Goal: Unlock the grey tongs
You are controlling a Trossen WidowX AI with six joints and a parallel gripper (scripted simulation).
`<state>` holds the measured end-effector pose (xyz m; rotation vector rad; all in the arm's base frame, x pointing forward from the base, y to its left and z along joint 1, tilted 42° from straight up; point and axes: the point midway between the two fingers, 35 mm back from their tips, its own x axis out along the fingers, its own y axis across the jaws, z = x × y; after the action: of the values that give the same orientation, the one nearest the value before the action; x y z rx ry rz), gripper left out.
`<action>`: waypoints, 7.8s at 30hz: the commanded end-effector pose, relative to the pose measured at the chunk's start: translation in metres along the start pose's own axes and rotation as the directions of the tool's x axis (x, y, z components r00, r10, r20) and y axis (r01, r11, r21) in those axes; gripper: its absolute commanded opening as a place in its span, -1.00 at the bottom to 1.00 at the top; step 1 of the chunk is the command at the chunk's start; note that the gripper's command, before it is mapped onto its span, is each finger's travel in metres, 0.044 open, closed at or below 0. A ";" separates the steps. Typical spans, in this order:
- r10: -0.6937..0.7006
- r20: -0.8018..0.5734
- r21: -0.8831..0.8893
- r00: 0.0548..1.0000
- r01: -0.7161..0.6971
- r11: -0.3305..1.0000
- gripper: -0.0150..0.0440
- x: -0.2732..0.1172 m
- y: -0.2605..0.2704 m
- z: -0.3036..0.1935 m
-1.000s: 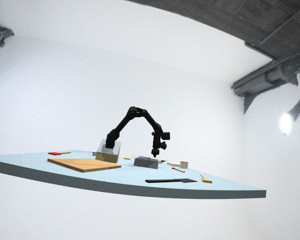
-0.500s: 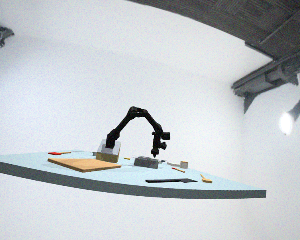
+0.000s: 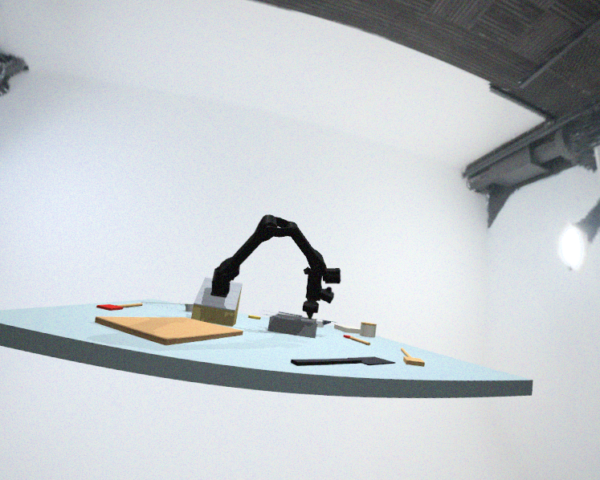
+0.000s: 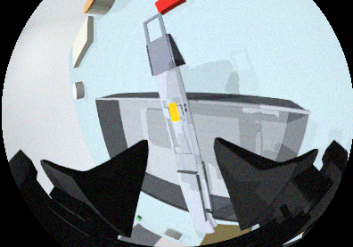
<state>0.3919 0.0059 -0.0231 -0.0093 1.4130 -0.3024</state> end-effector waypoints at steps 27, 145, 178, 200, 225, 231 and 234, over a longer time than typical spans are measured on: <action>-0.005 -0.007 -0.008 1.000 0.005 1.000 0.39 0.052 -0.001 -0.004; -0.469 -0.009 0.237 0.883 0.457 0.857 -1.00 -0.144 -0.165 0.019; -0.458 -0.053 0.563 0.888 0.405 0.720 -1.00 -0.213 -0.300 -0.055; -0.385 -0.070 0.731 0.920 0.310 0.608 -1.00 -0.231 -0.371 -0.127; -0.397 -0.030 0.864 0.917 0.223 0.451 -1.00 -0.266 -0.416 -0.215; -0.416 -0.021 0.885 0.909 0.210 0.415 -1.00 -0.277 -0.422 -0.237; -0.427 -0.017 0.894 0.904 0.205 0.398 -1.00 -0.282 -0.424 -0.248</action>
<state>0.0414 -0.3034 0.2789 0.5616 0.9007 -1.3173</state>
